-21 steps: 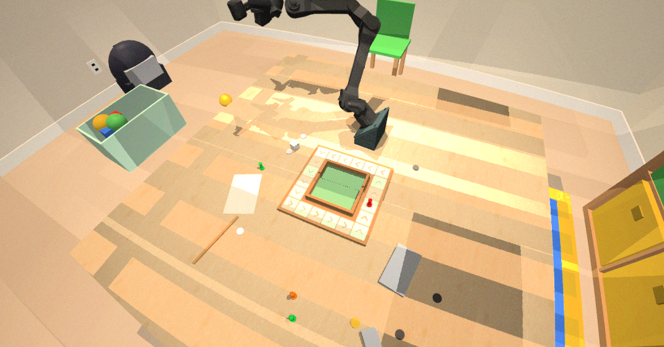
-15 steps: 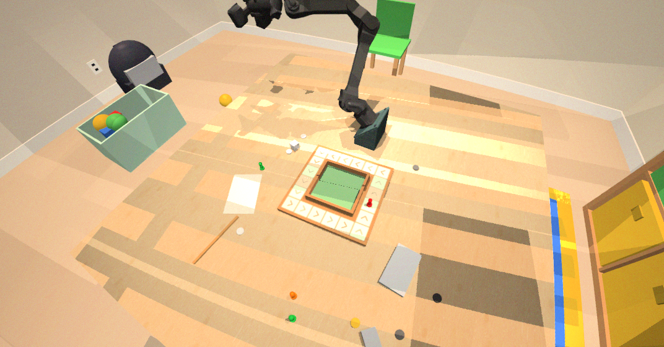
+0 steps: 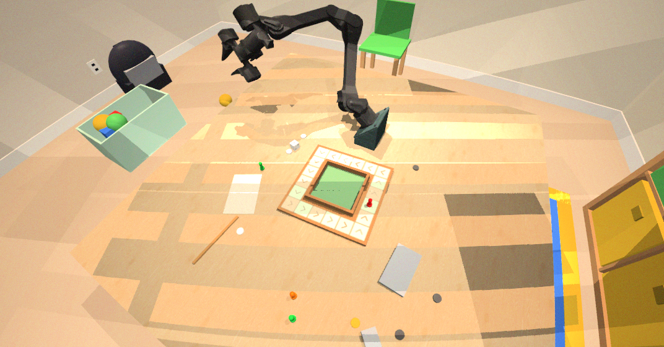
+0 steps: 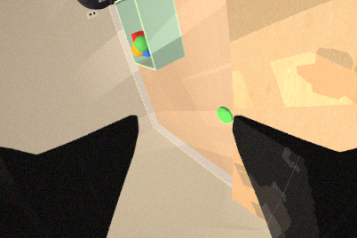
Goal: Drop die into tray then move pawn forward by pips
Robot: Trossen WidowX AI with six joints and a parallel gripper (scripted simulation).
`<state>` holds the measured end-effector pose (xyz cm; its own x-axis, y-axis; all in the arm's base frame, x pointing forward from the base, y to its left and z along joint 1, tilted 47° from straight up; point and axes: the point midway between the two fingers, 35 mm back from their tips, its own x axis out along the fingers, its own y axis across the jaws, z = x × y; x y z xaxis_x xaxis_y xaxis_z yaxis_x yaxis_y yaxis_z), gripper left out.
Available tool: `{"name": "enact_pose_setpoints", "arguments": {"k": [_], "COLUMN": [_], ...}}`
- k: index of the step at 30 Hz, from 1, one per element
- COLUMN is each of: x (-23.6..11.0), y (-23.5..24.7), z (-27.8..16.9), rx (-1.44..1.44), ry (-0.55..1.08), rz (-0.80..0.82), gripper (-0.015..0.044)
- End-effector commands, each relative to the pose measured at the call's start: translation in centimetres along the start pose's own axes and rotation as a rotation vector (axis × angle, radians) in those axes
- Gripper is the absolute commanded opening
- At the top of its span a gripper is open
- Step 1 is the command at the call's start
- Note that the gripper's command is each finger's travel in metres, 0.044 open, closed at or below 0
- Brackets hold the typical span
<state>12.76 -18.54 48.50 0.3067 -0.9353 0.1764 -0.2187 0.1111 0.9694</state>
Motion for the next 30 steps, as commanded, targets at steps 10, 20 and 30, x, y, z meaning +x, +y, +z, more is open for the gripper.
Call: {"name": "enact_pose_setpoints", "arguments": {"k": [10, 20, 30], "x": [-1.0, -6.3, -8.9], "y": [-17.9, -27.7, -30.5], "z": [-4.9, -3.8, -2.1], "rx": [-1.245, -2.211, -2.64], "ry": [0.349, 0.878, 1.21], "rz": [-0.474, -0.635, -0.642], "gripper": [0.0275, 0.0275, 0.0275]}}
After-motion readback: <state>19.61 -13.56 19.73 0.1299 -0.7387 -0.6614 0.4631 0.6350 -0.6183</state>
